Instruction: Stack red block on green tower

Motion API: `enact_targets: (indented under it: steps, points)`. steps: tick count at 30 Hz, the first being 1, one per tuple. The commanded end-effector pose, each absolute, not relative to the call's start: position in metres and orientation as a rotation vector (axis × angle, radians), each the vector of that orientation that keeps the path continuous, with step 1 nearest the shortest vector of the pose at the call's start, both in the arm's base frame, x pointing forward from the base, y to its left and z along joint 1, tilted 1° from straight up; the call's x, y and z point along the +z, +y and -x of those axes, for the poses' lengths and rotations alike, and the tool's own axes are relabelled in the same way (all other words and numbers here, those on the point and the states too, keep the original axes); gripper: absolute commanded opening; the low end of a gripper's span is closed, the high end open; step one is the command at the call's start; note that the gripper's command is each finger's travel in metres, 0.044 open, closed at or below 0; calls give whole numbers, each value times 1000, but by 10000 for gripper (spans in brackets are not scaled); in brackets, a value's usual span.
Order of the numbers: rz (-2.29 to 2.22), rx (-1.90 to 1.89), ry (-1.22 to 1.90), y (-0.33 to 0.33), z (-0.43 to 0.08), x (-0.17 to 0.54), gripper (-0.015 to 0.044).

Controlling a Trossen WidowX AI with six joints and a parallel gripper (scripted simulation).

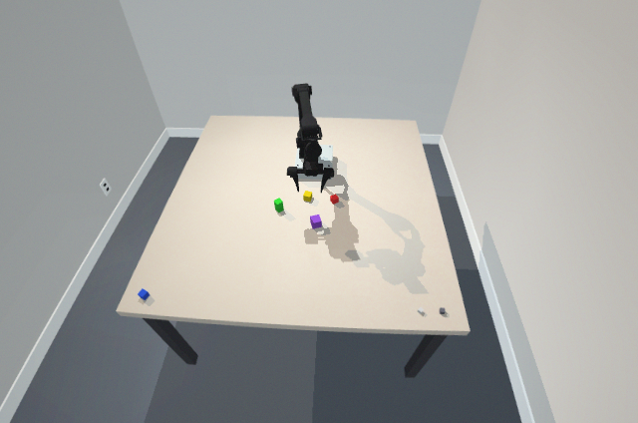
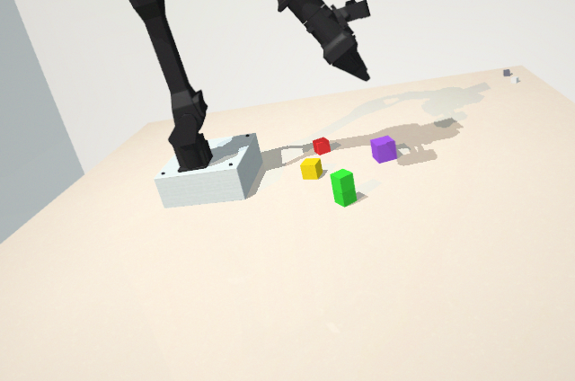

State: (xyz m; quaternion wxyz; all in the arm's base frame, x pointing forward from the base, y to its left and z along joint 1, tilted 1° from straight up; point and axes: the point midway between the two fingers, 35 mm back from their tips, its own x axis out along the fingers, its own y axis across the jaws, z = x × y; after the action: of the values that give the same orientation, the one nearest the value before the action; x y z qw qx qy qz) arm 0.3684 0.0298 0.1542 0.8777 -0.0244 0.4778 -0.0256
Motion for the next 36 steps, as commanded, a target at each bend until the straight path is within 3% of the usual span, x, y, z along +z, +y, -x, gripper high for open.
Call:
enact_targets:
  steps: [1,12,36]
  points:
    - [119,56,1133,63,-352,124,440]
    - [356,342,1519,136,-268,54,440]
    - [360,346,1525,139,-266,4,440]
